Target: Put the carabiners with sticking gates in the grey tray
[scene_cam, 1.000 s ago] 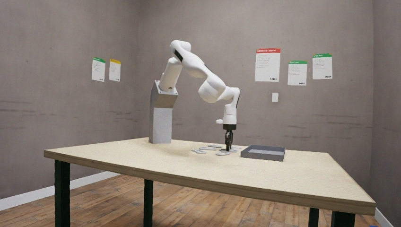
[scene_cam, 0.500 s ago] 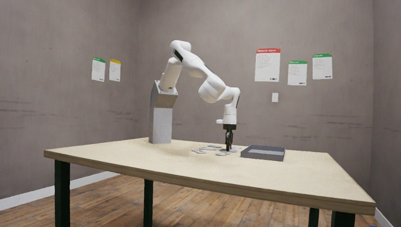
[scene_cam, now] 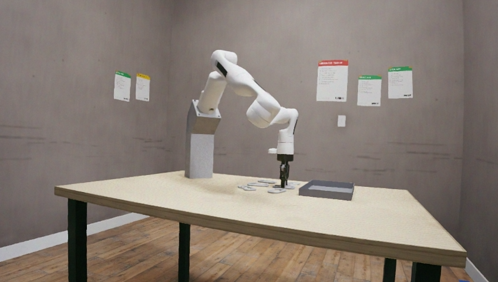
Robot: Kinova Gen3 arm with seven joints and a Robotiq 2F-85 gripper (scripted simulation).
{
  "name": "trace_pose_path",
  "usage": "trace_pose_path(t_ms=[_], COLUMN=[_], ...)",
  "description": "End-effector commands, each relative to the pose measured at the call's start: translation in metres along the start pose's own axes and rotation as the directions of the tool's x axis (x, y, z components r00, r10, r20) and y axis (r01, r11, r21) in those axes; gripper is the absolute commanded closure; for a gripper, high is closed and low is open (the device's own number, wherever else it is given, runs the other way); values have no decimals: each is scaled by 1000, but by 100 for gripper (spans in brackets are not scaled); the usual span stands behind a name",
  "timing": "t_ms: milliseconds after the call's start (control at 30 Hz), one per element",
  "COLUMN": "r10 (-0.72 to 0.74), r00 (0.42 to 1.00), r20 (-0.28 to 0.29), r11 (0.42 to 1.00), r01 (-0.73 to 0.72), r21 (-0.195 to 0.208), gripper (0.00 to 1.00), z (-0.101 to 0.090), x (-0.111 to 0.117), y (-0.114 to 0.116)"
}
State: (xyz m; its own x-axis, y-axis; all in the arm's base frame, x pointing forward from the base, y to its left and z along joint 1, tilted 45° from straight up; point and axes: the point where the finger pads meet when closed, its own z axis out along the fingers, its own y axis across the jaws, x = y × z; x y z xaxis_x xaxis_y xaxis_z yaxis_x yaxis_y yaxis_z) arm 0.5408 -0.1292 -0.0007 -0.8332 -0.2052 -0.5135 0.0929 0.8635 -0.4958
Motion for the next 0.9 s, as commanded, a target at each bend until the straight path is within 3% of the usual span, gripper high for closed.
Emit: trace_pose_path(t_ms=[0,867], r10=[0,-1], r00=[1000,1000], r20=[1,2], r11=[1000,1000], r01=[0,1], r21=[0,0], gripper=[39,41], z=[0,-1], x=[-1,-1], y=[0,0])
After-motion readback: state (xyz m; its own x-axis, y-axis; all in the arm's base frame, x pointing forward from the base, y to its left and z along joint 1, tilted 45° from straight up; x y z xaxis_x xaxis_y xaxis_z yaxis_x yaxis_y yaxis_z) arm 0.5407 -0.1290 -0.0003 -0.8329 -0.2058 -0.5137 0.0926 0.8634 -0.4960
